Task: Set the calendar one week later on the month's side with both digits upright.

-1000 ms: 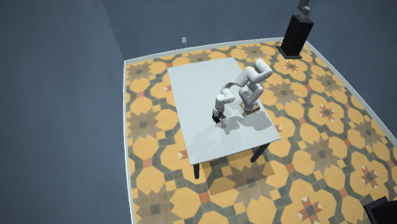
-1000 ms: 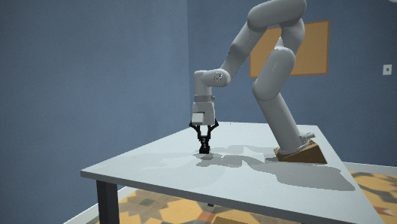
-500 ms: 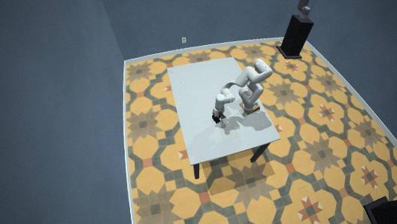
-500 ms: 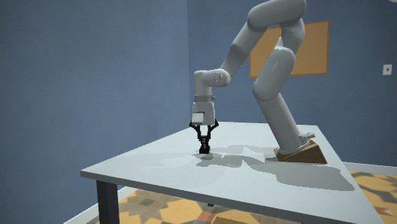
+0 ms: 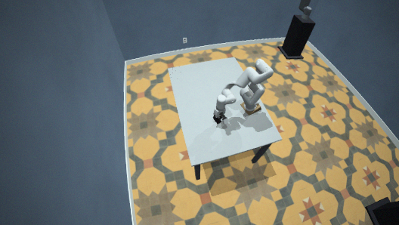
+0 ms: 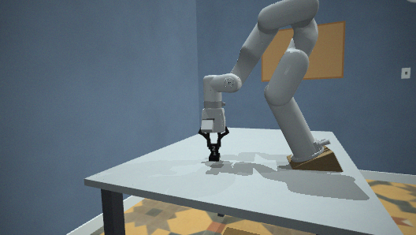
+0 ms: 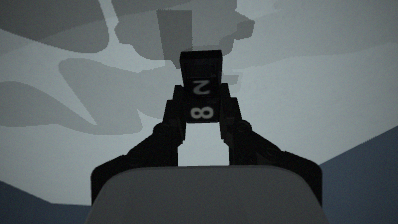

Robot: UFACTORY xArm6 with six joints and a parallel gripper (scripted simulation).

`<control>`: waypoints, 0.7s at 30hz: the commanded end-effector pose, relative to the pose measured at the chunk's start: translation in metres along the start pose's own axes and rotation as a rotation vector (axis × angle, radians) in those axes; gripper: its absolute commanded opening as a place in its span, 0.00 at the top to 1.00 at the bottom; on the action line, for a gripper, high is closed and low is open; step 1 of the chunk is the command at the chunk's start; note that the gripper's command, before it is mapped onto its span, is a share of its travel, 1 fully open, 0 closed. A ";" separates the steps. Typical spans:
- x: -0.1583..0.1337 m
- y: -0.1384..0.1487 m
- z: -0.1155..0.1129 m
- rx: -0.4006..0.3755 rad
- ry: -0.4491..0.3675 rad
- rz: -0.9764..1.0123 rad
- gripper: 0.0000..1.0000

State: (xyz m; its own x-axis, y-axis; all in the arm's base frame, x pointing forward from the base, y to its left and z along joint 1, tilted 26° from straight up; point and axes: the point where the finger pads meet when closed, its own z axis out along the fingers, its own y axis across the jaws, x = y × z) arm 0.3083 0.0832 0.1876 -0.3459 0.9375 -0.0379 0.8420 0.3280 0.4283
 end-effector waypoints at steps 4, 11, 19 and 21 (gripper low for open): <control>0.000 0.001 0.003 -0.004 0.000 0.000 0.73; 0.000 0.002 0.010 -0.004 0.000 0.000 0.73; 0.000 0.002 0.014 -0.004 0.000 0.000 0.73; 0.000 0.002 0.015 -0.004 0.000 0.000 0.73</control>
State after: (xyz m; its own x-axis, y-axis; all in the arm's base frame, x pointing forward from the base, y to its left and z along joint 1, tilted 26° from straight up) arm 0.3146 0.0850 0.1747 -0.3459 0.9375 -0.0380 0.8416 0.3279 0.4292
